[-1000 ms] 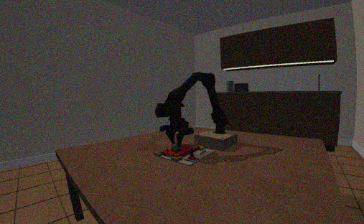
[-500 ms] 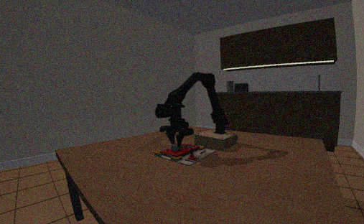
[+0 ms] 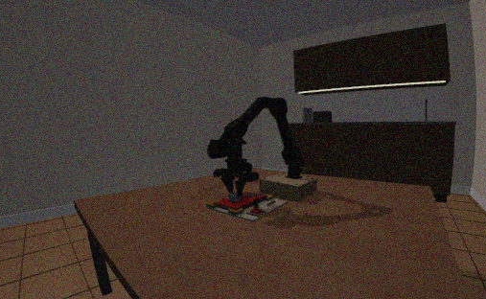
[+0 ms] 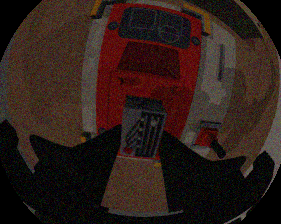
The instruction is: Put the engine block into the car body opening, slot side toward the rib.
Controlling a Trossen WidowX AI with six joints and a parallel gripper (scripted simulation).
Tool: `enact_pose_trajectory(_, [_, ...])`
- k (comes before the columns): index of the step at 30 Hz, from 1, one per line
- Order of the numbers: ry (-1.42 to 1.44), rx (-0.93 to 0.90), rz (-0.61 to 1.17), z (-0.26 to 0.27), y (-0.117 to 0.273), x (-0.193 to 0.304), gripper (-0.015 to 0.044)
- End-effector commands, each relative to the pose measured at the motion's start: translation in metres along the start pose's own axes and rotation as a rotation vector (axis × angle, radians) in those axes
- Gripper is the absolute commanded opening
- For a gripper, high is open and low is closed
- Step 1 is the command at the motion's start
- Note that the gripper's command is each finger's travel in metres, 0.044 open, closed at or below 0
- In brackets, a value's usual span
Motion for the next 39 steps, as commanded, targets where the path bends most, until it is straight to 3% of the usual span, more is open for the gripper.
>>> enact_pose_trajectory(1, [0.003, -0.005, 0.0, 0.0007, -0.001, 0.0, 0.0158])
enact_pose_trajectory(25, [0.004, -0.005, 0.0, 0.0007, -0.0059, -0.0002, 0.0158])
enact_pose_trajectory(35, [0.001, 0.0, 0.0, 0.0, -0.0051, -0.0002, 0.0421])
enact_pose_trajectory(39, [0.001, 0.0, 0.0, 0.0, -0.0051, -0.0002, 0.044])
Point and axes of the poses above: the point midway between the two fingers, 35 mm back from their tips, its own y axis back along the fingers, its own z axis across the jaws, x = y × z, the point moved 1 cm from there along y, back along the fingers, and after that the axes turned 11 degrees about -y, right-handed, at the moved point
